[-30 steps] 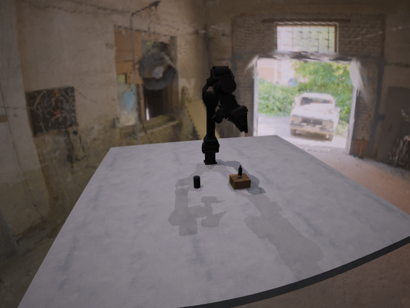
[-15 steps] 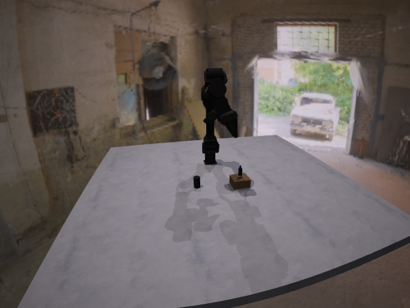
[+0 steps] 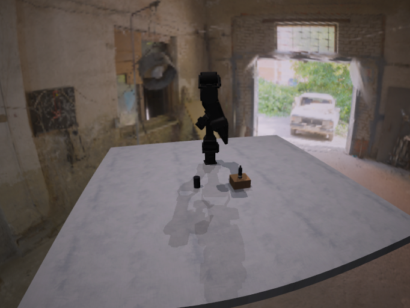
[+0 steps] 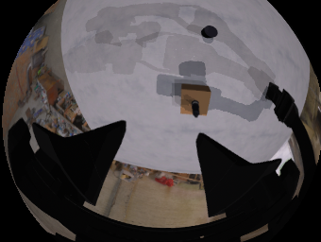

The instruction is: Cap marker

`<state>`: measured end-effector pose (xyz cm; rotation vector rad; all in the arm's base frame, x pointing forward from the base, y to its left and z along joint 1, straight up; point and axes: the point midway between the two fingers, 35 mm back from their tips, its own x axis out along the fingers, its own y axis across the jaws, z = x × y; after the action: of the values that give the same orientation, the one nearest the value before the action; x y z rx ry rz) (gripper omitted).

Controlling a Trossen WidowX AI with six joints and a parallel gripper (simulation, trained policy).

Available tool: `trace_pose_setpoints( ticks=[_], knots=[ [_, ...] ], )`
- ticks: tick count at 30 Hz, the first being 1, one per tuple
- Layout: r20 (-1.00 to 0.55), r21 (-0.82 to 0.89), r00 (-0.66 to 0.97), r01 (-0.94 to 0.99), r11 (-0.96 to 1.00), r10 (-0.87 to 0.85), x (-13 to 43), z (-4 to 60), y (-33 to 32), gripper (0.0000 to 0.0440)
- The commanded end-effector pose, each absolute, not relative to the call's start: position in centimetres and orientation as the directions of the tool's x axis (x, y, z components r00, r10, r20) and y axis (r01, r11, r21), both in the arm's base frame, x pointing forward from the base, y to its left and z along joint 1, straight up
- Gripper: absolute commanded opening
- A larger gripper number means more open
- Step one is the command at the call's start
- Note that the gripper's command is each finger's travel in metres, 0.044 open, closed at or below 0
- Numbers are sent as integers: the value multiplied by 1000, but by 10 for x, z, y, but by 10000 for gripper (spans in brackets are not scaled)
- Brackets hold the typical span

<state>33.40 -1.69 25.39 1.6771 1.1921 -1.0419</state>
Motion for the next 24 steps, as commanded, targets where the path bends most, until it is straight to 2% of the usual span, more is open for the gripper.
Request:
trace_pose_setpoints(
  ticks=[1,24],
  knots=[
    [-944,124,186,965,-232,272,333,245,-27,328],
    [-981,15,72,955,-296,182,323,208,-72,326]
  ],
)
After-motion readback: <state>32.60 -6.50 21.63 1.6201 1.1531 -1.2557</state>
